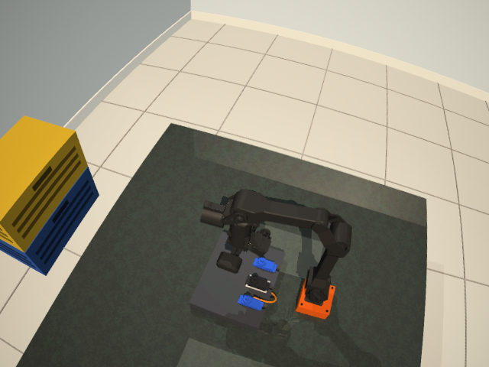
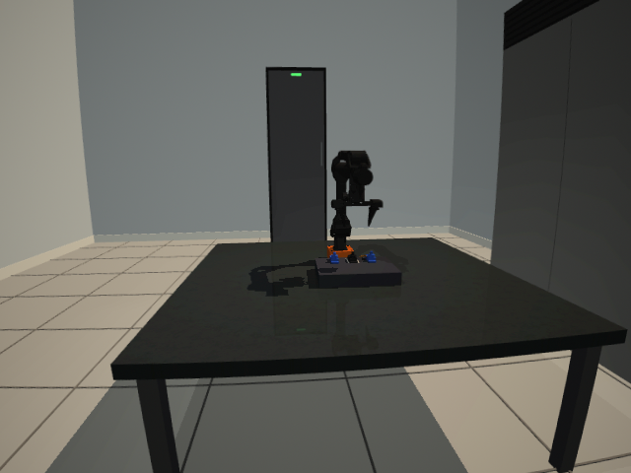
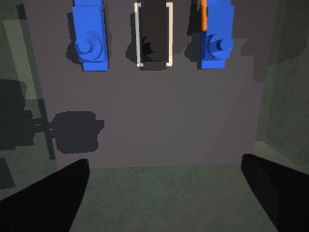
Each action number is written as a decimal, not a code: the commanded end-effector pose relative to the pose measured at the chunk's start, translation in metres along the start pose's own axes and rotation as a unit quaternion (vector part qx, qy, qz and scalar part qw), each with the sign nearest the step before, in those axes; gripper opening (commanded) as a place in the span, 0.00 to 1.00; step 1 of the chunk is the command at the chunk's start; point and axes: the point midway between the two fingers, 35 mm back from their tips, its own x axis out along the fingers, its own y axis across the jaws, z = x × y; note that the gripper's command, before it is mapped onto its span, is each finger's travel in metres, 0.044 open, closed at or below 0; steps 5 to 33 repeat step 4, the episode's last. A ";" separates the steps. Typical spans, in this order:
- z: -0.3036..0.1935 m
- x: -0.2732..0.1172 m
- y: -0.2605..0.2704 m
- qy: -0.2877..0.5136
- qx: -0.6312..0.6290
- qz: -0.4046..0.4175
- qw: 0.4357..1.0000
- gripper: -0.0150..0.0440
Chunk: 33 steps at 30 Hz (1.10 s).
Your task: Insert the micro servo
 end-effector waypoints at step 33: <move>0.000 -0.001 0.000 0.000 0.001 0.000 1.000 1.00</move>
